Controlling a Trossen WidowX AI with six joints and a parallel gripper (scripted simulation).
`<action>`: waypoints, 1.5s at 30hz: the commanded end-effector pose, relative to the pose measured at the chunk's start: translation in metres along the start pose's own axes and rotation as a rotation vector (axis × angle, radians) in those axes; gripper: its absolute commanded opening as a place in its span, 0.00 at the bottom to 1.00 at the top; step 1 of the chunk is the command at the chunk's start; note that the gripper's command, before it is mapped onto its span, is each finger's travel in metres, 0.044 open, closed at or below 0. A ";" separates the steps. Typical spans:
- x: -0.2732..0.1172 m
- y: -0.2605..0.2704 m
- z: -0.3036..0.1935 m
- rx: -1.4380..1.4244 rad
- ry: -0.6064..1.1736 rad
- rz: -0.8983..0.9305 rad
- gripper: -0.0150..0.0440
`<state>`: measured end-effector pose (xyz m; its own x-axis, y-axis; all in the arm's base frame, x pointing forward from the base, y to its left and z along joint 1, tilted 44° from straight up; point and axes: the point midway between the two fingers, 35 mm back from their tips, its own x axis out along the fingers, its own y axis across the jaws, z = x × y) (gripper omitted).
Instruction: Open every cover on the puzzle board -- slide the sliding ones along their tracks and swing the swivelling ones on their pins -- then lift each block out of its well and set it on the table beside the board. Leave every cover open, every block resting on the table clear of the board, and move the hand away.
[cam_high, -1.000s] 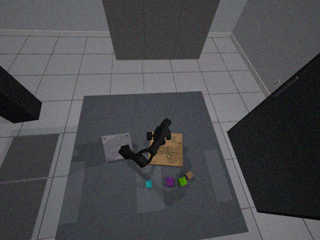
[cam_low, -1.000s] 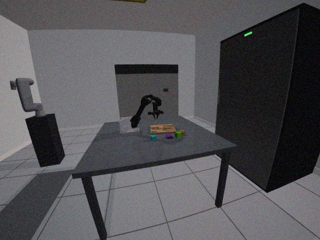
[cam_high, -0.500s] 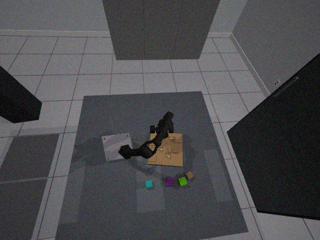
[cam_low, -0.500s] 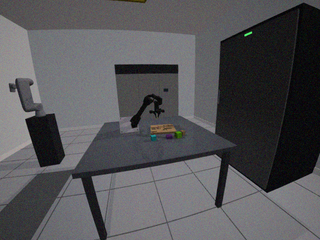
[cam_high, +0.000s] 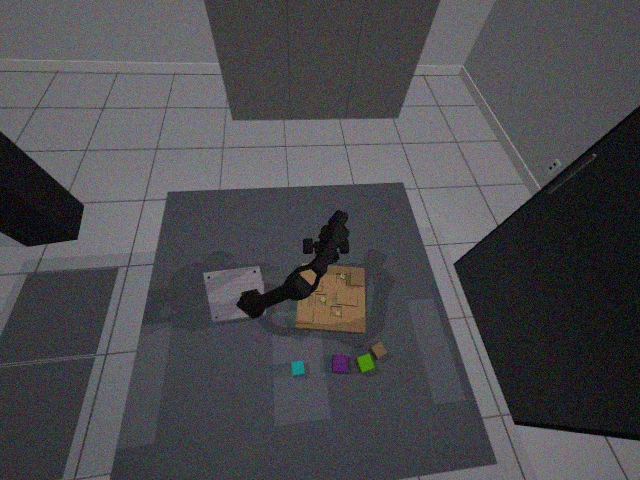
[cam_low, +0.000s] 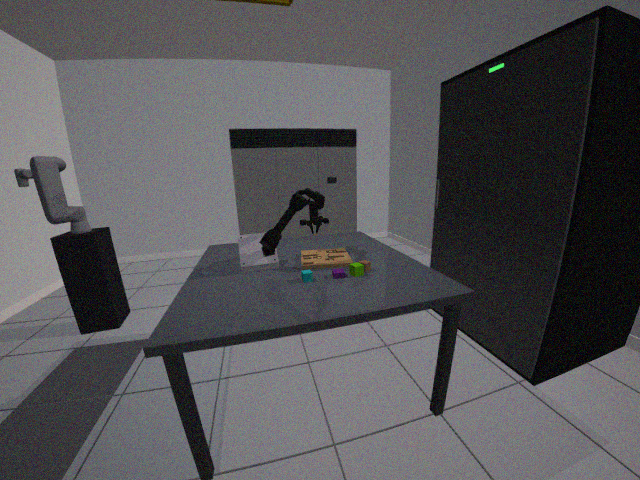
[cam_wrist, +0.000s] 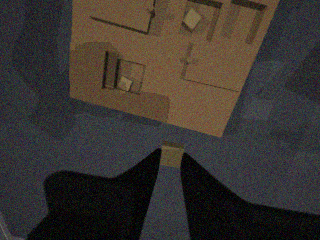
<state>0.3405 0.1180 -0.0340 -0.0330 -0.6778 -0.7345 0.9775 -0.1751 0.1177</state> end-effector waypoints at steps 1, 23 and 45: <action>0.003 0.000 -0.015 0.002 -0.001 -0.008 0.39; 0.022 -0.001 -0.079 0.005 -0.001 -0.006 0.39; 0.058 0.002 -0.081 0.005 0.000 -0.006 0.39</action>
<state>0.3574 0.1408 -0.1263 -0.0383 -0.6728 -0.7388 0.9752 -0.1866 0.1193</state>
